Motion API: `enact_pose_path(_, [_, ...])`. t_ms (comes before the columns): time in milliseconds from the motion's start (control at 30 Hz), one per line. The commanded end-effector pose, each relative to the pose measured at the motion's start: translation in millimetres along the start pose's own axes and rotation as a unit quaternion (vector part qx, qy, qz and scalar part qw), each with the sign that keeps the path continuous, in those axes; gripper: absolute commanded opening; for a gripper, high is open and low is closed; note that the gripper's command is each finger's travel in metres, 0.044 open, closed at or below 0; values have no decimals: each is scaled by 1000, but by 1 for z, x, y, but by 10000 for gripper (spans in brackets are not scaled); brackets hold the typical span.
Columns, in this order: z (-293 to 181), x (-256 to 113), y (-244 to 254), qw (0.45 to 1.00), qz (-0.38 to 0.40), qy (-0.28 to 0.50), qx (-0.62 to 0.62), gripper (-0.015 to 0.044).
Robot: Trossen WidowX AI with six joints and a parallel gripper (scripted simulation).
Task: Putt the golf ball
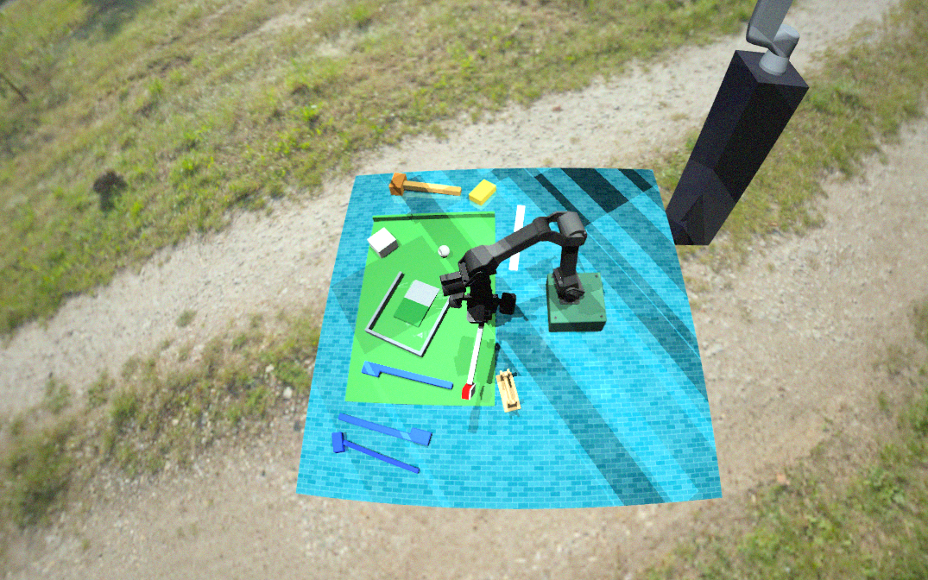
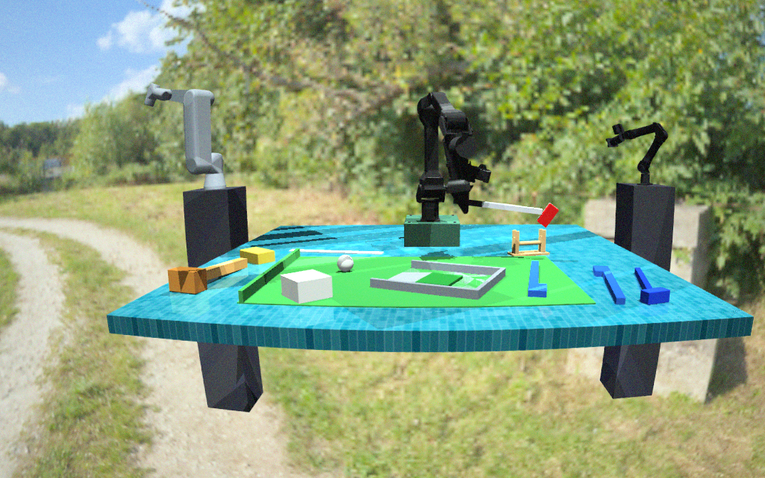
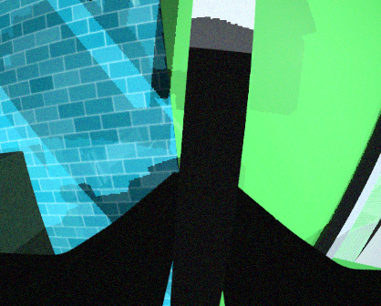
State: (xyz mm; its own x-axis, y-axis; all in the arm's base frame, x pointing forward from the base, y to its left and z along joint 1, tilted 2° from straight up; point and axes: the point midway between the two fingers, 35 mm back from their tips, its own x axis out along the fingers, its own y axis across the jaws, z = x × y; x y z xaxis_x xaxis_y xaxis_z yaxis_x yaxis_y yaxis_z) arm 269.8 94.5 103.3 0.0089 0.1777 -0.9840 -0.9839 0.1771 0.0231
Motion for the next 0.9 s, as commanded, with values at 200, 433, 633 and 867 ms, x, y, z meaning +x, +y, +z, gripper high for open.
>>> enact_pose_path(200, [-46, -23, -26, 987, -9, 22, 158, 0])
enact_pose_path(433, [-82, -38, -36, 963, -12, 37, 266, 0])
enact_pose_path(633, [-114, -51, -41, 933, -13, 49, 355, 0])
enact_pose_path(867, [-151, -66, -41, 888, -14, 62, 455, 0])
